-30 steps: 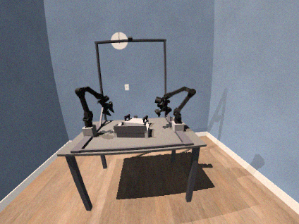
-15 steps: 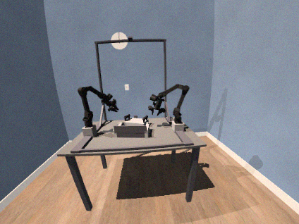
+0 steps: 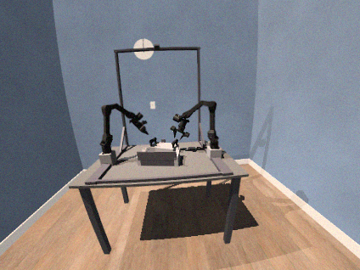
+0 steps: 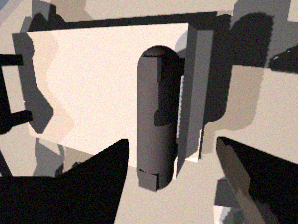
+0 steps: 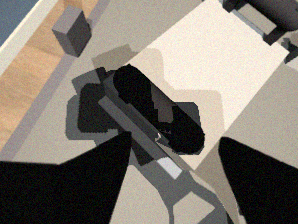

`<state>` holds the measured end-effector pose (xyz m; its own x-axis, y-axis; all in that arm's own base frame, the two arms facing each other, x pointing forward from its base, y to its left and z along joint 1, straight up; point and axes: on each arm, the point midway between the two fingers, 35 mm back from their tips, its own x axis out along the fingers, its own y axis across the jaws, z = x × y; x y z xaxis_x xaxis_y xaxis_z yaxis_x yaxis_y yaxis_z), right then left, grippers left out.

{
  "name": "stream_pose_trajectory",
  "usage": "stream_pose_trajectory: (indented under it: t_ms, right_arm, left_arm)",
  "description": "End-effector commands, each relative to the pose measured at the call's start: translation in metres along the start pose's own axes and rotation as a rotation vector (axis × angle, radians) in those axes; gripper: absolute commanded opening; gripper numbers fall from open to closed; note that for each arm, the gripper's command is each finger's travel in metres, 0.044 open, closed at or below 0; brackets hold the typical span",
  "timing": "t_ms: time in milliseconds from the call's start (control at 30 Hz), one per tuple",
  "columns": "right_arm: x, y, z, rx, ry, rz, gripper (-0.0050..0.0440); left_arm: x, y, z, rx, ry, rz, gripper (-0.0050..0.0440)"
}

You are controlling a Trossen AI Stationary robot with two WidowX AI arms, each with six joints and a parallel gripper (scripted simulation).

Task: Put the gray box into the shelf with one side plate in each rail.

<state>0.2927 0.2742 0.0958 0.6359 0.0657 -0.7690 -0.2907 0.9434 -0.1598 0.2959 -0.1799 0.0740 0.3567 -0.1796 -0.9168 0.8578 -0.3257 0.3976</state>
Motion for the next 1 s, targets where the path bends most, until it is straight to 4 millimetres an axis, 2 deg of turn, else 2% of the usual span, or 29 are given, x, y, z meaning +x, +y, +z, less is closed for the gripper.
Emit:
stream_pose_trajectory:
  t_ms: [0, 467, 533, 800, 967]
  right_arm:
    - [0.005, 0.004, 0.017, -0.108, 0.036, 0.004, 0.0266]
    - [0.041, 0.008, 0.023, -0.626, 0.266, -0.001, 0.0266]
    - [0.041, 0.008, 0.023, -0.626, 0.266, -0.001, 0.0266]
    - [0.053, 0.016, 0.025, -0.823, 0.353, 0.053, 0.0266]
    - [0.061, 0.016, 0.019, -0.864, 0.381, 0.071, 0.0266]
  left_arm:
    - [-0.002, 0.019, 0.001, 0.051, 0.013, 0.024, 0.0266]
    - [-0.001, 0.016, 0.001, 0.055, 0.013, 0.017, 0.0266]
    - [-0.001, 0.016, 0.001, 0.055, 0.013, 0.017, 0.0266]
    - [-0.001, 0.016, 0.001, 0.055, 0.013, 0.017, 0.0266]
    - [-0.001, 0.016, 0.001, 0.055, 0.013, 0.017, 0.0266]
